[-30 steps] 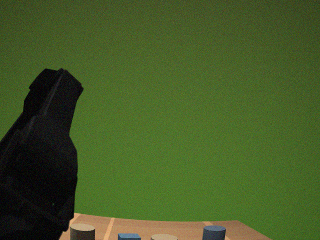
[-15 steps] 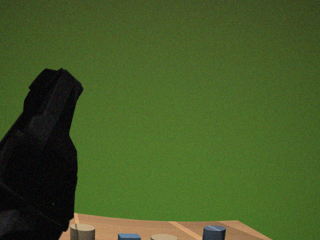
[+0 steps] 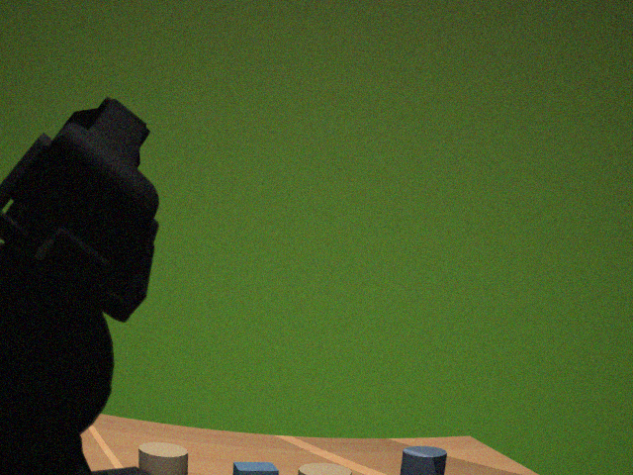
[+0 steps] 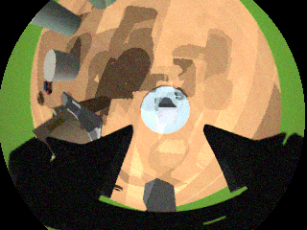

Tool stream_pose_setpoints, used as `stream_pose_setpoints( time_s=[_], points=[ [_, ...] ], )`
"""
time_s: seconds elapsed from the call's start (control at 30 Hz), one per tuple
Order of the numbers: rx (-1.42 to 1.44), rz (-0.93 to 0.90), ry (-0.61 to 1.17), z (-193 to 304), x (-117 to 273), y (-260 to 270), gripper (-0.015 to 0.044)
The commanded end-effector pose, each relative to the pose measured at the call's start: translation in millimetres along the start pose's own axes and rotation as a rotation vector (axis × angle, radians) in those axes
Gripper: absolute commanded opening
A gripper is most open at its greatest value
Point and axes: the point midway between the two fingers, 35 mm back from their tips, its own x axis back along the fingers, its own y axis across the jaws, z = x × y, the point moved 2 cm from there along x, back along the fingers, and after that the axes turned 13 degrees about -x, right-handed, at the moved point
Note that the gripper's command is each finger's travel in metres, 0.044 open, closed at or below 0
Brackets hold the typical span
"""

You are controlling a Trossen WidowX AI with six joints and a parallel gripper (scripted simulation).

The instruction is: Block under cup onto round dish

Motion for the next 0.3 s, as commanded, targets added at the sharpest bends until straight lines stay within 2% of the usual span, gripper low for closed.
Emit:
stream_pose_setpoints(
  time_s=[0.0, 0.07, 0.27],
  points=[
    [0.0, 0.004, 0.005, 1, 21, -1, 0.044],
    [-0.006, 0.001, 0.0, 2, 41, -2, 0.044],
    [-0.006, 0.001, 0.0, 3, 44, -2, 0.044]
  ],
)
